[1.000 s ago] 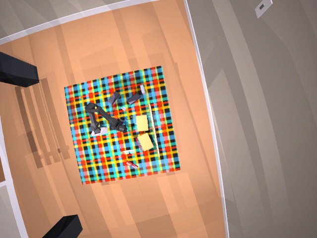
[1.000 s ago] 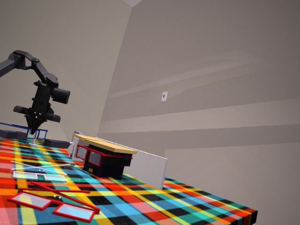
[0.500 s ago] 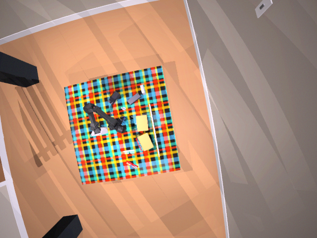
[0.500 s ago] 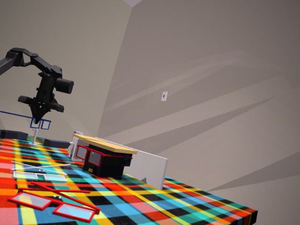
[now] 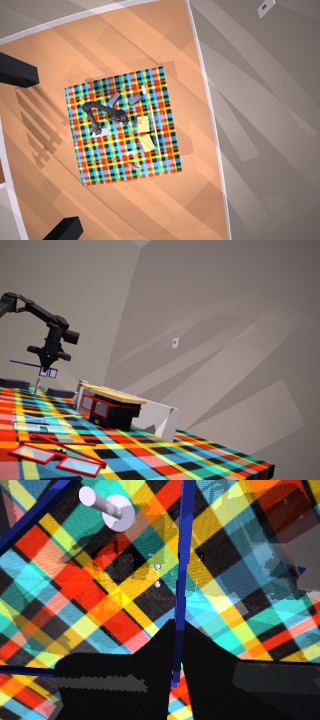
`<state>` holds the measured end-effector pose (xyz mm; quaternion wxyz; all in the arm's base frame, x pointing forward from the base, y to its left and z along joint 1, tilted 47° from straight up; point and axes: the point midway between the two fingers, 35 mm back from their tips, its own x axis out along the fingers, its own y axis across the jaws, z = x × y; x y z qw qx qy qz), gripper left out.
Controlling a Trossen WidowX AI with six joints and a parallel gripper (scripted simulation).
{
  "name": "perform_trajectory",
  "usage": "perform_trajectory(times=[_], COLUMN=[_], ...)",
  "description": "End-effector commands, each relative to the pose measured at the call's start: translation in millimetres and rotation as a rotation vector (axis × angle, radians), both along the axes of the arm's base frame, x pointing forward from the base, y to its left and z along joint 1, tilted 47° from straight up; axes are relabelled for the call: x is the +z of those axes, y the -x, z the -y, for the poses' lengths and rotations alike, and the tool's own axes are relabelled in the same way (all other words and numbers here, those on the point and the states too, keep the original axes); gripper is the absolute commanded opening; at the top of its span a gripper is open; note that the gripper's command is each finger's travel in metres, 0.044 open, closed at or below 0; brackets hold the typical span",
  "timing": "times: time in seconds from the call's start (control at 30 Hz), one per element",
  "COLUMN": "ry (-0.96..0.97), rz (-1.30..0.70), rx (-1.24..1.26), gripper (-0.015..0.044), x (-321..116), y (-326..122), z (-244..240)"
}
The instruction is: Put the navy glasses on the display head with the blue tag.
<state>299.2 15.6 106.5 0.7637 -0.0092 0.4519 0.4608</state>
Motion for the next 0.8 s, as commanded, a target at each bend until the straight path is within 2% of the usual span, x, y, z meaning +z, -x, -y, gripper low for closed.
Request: perform_trajectory(times=[0.0, 0.33, 0.77], ry=[-0.015, -0.015, -0.018], rz=[0.003, 0.003, 0.004], rx=[0.002, 0.002, 0.002], gripper=[0.0, 0.0, 0.0], x=[20.8, 20.0, -18.5], y=[-4.7, -5.5, -14.7], z=[-19.4, -21.9, -62.3])
